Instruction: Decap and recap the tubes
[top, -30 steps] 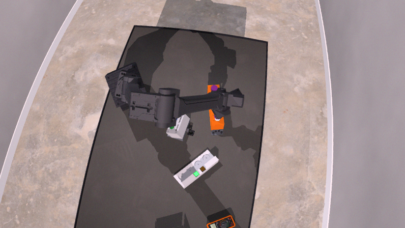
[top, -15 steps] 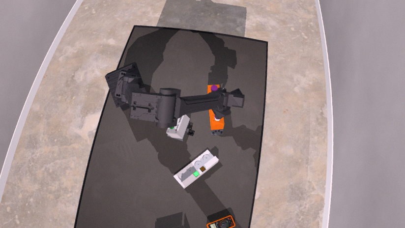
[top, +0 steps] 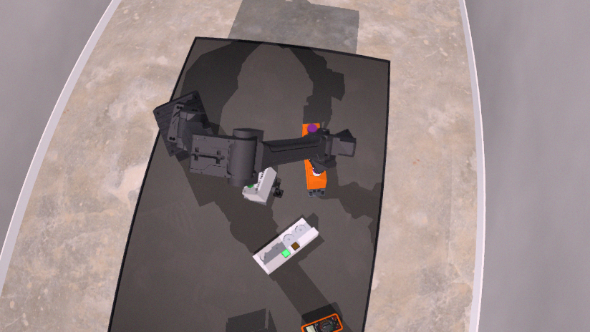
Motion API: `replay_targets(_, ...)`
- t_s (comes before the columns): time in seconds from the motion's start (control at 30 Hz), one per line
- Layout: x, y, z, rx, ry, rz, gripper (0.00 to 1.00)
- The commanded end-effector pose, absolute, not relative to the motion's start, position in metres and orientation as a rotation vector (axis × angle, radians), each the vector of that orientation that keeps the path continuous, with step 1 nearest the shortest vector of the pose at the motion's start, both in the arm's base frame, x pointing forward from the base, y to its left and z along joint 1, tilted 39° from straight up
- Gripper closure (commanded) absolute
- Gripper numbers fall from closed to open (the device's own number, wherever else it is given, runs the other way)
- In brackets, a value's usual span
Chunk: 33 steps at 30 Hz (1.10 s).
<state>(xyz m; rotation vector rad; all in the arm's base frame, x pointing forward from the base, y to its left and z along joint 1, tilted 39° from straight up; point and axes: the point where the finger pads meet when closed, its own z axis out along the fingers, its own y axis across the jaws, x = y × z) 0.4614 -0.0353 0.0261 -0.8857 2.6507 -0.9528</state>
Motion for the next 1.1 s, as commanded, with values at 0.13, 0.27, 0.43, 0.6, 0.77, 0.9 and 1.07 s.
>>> replay_targets(0.13, 0.459, -0.044, 0.017, -0.881, 2.665, -0.954, 1.0)
replay_targets(0.27, 0.459, -0.044, 0.018, -0.881, 2.662, -0.954, 1.0)
replay_targets(0.43, 0.459, -0.045, 0.022, -0.874, 2.655, -0.954, 1.0)
replay_targets(0.6, 0.459, -0.045, 0.026, -0.867, 2.648, -0.954, 1.0)
replay_targets(0.77, 0.459, -0.045, 0.027, -0.866, 2.647, -0.954, 1.0)
replay_targets(0.9, 0.458, -0.046, 0.027, -0.867, 2.646, -0.954, 1.0)
replay_targets(1.07, 0.458, -0.046, 0.027, -0.865, 2.646, -0.954, 1.0)
